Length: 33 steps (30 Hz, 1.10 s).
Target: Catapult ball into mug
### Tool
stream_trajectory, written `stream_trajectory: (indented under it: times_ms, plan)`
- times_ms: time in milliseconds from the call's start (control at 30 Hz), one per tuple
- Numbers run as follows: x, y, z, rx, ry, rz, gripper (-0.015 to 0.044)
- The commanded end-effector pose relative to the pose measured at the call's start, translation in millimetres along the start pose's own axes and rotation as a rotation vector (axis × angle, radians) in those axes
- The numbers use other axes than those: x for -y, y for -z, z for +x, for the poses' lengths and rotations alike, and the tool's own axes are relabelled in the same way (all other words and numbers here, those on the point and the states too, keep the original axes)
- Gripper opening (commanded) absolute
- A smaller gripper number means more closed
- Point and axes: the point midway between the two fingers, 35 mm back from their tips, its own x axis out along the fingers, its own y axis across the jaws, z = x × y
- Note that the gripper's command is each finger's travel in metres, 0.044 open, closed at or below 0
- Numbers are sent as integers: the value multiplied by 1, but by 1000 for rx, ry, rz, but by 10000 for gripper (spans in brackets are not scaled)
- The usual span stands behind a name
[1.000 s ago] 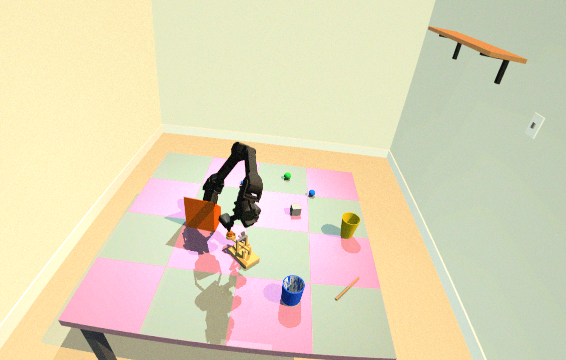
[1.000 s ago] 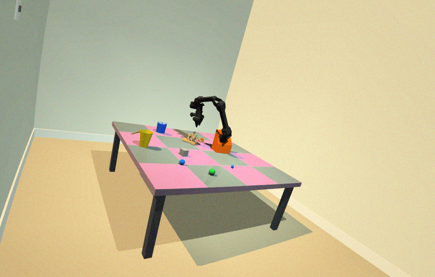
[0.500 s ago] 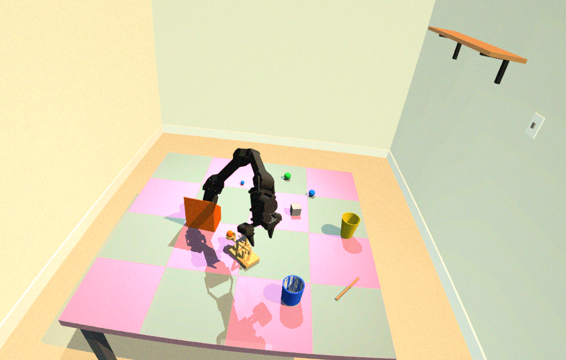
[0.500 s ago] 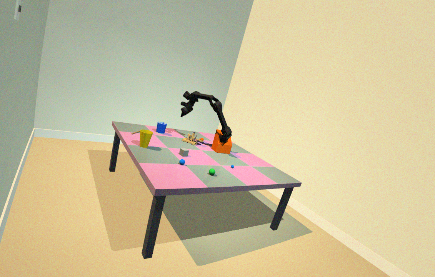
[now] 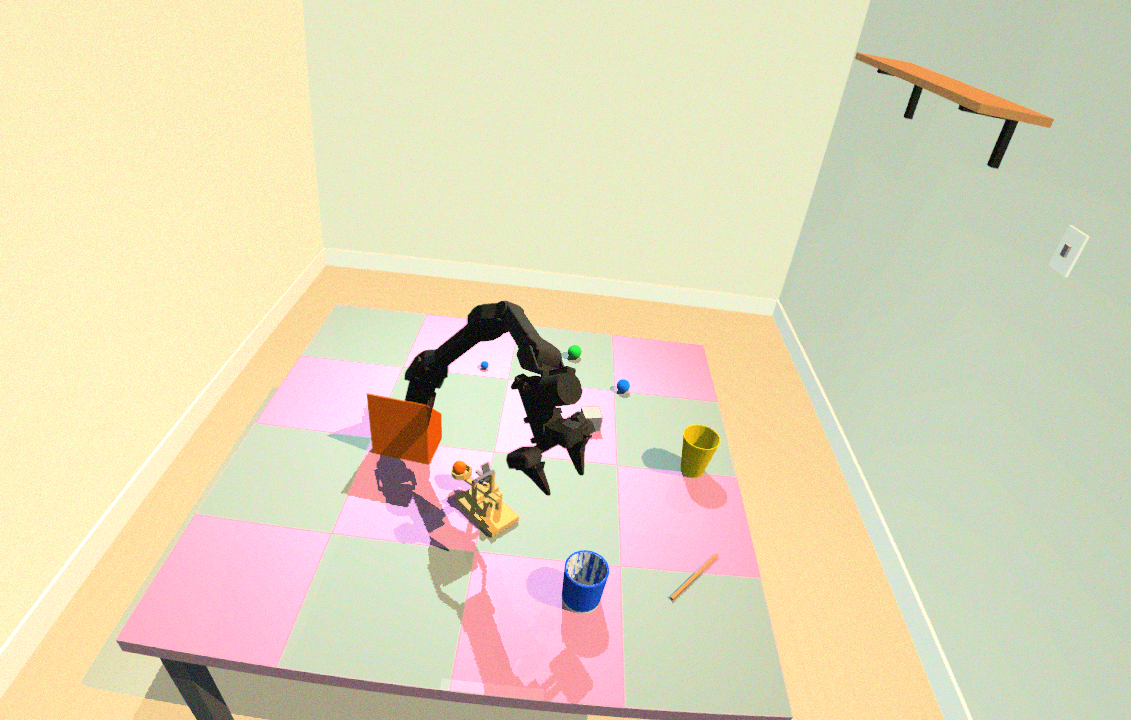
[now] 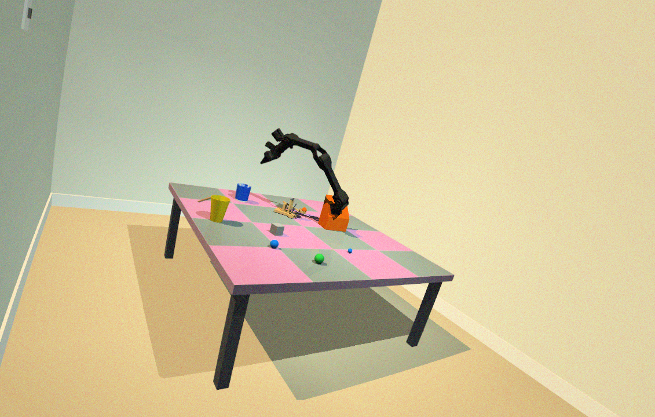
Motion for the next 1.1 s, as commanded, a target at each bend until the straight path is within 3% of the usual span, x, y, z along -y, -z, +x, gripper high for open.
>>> stream_trajectory:
  times_ms: [0,467,1000,1067]
  plan:
    - [1,-1,-1,6,-4,7,440]
    - [3,-3,2,5,-1,12,440]
    - [3,-3,2,5,-1,12,20]
    - [3,-3,2,5,-1,12,0]
